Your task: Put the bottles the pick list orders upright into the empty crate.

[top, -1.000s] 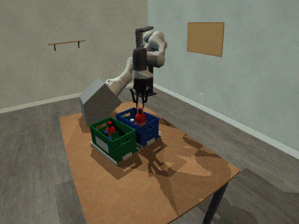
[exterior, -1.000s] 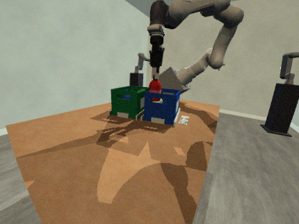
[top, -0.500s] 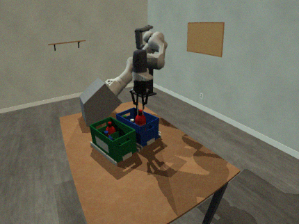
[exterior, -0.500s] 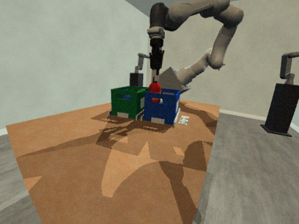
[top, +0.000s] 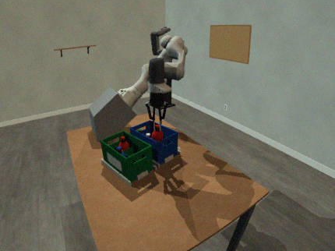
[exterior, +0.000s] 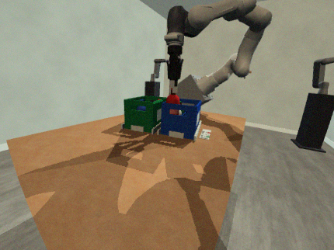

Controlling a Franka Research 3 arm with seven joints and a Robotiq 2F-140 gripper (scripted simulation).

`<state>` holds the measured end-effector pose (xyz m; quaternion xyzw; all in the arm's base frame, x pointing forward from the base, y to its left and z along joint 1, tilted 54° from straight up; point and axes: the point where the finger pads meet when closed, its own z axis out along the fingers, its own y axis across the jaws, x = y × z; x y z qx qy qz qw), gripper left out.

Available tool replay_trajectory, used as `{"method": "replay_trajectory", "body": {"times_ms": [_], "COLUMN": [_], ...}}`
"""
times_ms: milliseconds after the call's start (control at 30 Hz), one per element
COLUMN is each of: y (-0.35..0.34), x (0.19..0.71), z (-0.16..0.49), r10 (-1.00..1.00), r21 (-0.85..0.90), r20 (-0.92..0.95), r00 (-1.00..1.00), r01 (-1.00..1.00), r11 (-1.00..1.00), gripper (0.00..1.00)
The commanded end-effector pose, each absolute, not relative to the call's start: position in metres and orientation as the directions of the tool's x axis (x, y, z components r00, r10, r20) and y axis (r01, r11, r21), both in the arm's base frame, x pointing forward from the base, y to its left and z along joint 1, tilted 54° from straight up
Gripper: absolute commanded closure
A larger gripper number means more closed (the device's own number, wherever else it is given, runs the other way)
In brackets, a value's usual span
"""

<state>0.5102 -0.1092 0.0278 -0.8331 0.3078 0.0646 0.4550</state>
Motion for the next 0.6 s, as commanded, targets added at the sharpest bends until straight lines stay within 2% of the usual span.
{"method": "replay_trajectory", "body": {"times_ms": [0,567], "y": [-0.112,-0.1], "x": [0.514,0.517], "z": [0.026,0.017], "r10": [-0.465,-0.465], "r21": [-0.719,-0.719], "r20": [-0.375,-0.375], "r00": [0.802,0.802], "r01": [-0.568,-0.568], "r11": [-0.4,-0.4], "gripper": [1.0,1.0]}}
